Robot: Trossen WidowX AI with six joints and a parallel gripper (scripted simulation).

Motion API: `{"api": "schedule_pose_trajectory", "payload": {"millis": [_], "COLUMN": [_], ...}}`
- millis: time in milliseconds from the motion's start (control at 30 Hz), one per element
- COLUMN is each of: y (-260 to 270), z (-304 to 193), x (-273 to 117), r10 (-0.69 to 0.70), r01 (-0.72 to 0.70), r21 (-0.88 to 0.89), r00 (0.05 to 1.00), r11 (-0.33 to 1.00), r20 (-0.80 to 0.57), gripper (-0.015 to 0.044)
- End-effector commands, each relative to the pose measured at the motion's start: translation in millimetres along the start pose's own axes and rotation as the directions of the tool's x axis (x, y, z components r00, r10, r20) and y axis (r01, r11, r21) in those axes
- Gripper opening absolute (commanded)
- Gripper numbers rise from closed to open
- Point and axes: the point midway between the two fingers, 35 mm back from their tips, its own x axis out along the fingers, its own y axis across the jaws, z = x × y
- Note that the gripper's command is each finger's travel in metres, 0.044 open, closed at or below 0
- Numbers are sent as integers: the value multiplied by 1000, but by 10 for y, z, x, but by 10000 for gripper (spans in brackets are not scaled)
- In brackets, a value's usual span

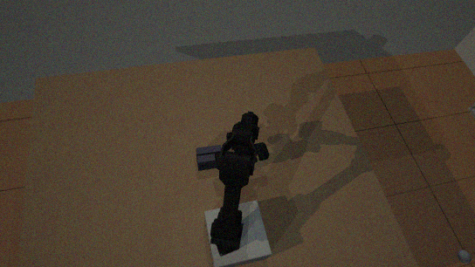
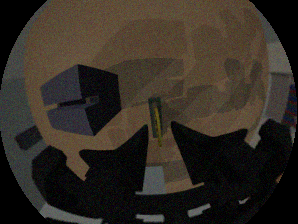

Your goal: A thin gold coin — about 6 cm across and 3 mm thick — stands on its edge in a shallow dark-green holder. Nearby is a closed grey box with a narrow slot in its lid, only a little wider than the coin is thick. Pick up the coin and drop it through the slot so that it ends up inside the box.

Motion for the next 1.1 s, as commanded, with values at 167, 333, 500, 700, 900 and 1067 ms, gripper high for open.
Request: {"api": "schedule_pose_trajectory", "payload": {"millis": [167,333,500,700,900,1067], "y": [25,27,27,27,27,16], "z": [-32,-35,-35,-35,-35,-18], "x": [185,207,207,207,203,100], "r10": [9,9,9,9,9,9], "r01": [-9,-9,-9,-9,-9,-9], "r21": [5,5,5,5,5,5], "r00": [1000,1000,1000,1000,1000,1000], "r11": [1000,1000,1000,1000,1000,1000], "r20": [-7,-7,-7,-7,-7,-7], "gripper": [161,134,3,0,0,0]}}
